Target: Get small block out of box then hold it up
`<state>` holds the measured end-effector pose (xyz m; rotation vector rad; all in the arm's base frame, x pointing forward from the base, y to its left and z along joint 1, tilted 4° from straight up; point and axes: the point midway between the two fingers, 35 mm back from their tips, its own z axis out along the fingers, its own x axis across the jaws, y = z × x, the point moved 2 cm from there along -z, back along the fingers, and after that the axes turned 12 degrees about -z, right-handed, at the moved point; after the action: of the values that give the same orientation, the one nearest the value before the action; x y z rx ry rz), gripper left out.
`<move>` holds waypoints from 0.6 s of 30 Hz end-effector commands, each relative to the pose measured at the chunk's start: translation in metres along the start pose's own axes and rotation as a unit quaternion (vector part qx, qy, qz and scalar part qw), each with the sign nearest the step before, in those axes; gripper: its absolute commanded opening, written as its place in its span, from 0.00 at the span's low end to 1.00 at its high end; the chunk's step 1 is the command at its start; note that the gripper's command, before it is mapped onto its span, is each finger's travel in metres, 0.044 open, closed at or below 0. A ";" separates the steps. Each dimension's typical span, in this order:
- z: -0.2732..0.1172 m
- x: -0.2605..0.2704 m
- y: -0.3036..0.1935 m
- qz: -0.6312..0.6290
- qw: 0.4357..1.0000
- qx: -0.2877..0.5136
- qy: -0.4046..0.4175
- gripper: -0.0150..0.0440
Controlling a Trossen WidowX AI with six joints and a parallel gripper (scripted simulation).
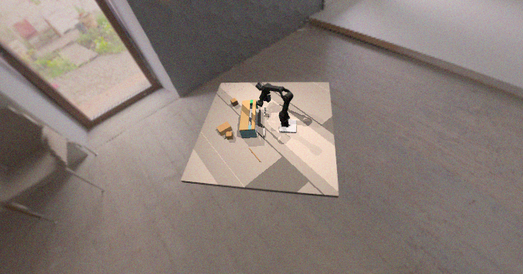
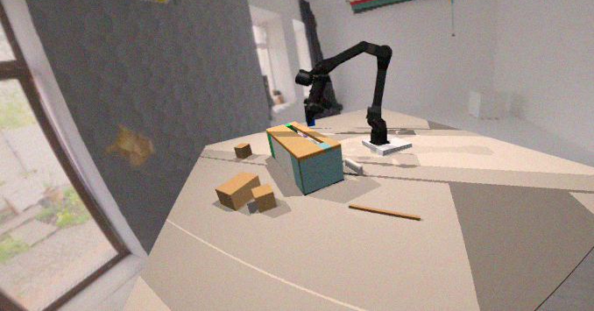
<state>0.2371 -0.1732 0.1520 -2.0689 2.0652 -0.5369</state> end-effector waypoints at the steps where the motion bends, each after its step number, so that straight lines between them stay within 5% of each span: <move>1: -0.020 -0.011 -0.001 0.051 0.998 0.007 0.024 0.25; 18: -0.056 -0.033 0.002 0.158 0.985 0.033 0.062 0.25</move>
<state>0.2180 -0.1346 0.1962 -1.6906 2.3367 -0.6693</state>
